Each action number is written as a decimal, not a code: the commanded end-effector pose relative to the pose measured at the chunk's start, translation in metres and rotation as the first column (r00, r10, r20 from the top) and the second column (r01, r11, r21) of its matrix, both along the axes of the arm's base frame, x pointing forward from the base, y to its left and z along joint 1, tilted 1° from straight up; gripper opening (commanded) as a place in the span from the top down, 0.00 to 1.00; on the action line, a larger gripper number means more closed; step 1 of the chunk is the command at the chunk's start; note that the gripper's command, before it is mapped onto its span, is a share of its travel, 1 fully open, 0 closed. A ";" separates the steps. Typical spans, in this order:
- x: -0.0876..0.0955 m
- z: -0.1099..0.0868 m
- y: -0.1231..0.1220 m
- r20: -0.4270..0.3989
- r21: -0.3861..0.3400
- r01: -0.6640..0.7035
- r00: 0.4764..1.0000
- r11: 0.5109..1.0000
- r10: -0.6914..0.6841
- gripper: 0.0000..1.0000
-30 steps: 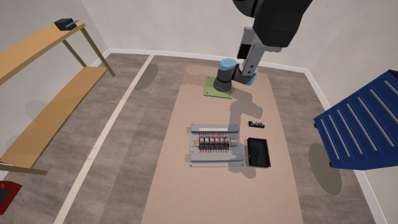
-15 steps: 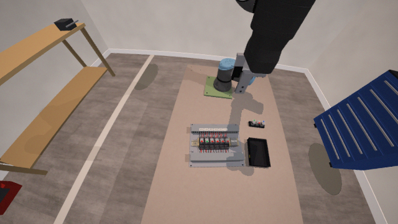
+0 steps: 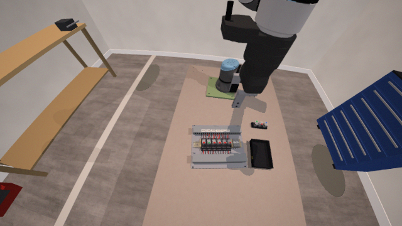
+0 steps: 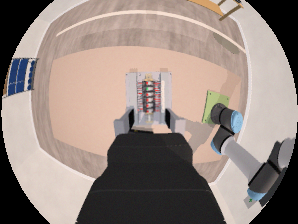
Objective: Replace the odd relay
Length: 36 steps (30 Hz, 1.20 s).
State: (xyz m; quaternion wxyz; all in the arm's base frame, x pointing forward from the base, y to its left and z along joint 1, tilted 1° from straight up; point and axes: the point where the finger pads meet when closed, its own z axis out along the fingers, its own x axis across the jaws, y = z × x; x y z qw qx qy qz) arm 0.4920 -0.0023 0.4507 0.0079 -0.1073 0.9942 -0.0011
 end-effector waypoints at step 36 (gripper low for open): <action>0.003 -0.119 0.000 0.007 -0.001 0.000 1.000 1.000 0.000 0.00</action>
